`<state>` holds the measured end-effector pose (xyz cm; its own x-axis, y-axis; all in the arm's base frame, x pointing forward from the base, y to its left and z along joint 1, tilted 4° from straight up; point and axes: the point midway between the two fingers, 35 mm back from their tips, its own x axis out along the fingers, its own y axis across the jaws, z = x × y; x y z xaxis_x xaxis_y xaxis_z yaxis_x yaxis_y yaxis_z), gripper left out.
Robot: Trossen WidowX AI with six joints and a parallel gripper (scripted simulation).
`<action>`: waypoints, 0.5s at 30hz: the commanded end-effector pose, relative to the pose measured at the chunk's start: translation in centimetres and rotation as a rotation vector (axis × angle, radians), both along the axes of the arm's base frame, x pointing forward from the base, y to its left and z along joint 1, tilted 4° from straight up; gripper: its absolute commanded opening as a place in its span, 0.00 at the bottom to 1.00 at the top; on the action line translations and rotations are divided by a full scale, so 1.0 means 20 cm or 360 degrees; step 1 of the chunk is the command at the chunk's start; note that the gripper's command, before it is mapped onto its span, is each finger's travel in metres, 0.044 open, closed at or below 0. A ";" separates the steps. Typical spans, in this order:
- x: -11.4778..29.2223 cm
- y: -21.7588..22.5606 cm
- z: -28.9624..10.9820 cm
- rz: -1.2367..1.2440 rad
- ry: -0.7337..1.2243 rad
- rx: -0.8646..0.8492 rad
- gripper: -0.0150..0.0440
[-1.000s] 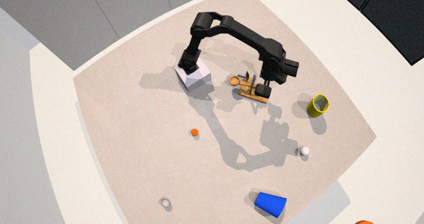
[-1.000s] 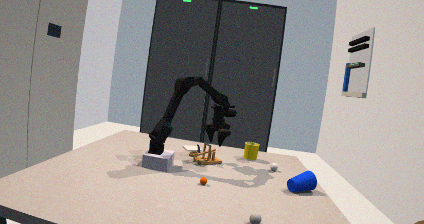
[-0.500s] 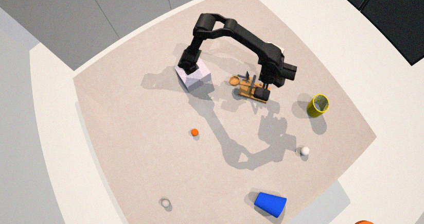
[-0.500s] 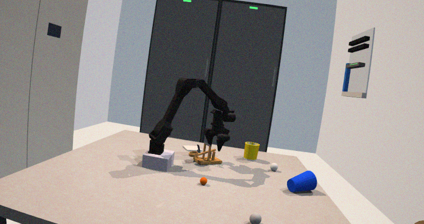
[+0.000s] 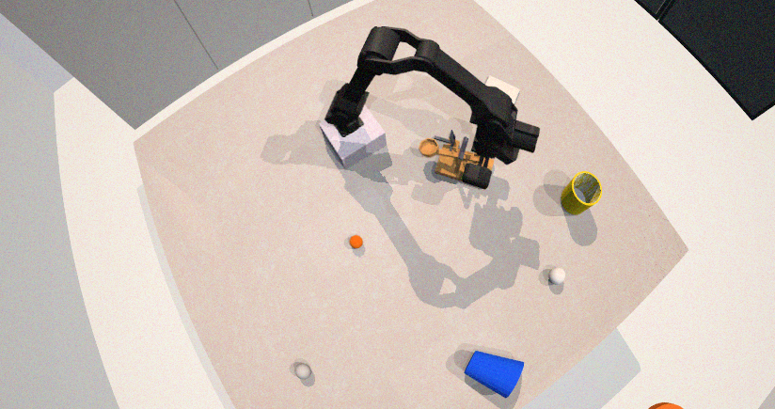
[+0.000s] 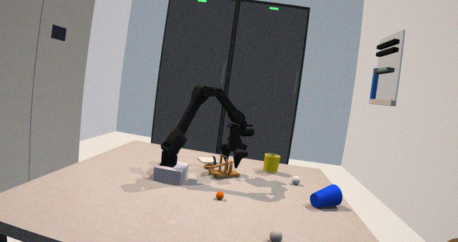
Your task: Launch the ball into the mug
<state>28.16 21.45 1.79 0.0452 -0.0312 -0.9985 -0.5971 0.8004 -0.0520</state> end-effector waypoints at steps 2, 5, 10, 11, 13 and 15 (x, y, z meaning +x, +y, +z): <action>-0.01 -0.01 -0.06 0.0006 0.0019 -0.0015 1.00; -0.01 -0.01 -0.09 0.0006 0.0019 -0.0015 1.00; -0.01 -0.02 -0.11 0.0006 0.0019 -0.0015 1.00; -0.01 -0.02 -0.11 0.0006 0.0019 -0.0015 1.00; -0.01 -0.02 -0.11 0.0006 0.0019 -0.0015 1.00; -0.01 -0.02 -0.11 0.0006 0.0019 -0.0015 1.00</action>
